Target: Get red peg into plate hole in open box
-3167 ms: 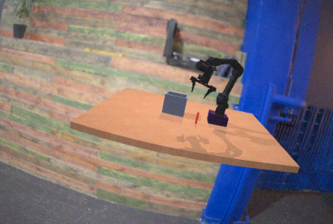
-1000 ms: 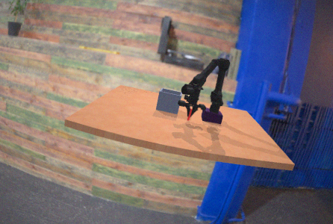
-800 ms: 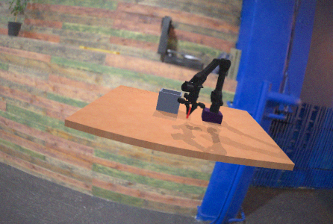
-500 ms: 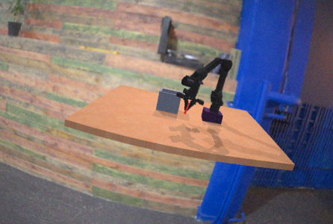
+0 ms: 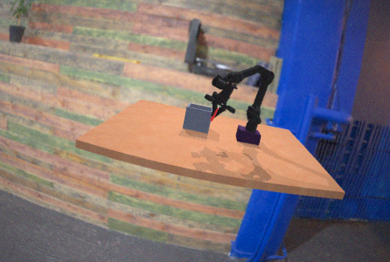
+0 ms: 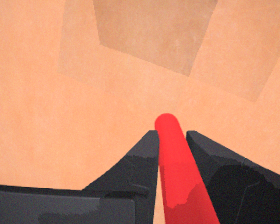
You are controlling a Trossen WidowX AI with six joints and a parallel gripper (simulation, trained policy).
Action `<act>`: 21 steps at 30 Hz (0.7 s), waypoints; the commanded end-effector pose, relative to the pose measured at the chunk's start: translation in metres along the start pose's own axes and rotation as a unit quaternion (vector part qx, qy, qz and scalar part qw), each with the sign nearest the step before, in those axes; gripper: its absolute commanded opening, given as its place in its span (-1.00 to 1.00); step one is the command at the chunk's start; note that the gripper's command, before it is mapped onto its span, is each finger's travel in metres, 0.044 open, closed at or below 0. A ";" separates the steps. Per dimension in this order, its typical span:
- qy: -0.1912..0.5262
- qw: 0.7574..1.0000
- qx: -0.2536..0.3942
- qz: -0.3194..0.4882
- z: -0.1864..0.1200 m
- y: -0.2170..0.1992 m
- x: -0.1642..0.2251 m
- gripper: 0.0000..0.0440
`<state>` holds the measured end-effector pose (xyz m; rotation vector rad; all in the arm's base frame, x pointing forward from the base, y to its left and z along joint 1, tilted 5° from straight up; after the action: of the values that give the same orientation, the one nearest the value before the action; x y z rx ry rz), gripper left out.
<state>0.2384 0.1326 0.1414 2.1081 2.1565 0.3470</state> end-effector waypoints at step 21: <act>-0.057 0.998 -0.025 0.005 -0.044 0.047 -0.064 -1.00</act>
<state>0.2734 0.0723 0.1890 2.0606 2.0585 0.2941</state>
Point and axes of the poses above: the point midway between the two fingers, 35 mm back from their tips, its own z axis out along the fingers, its own y axis across the jaws, x = y × z, the point moved 6 cm from there along -z, back along the fingers, and after that the axes turned 13 degrees about z, right-handed, at the moved point
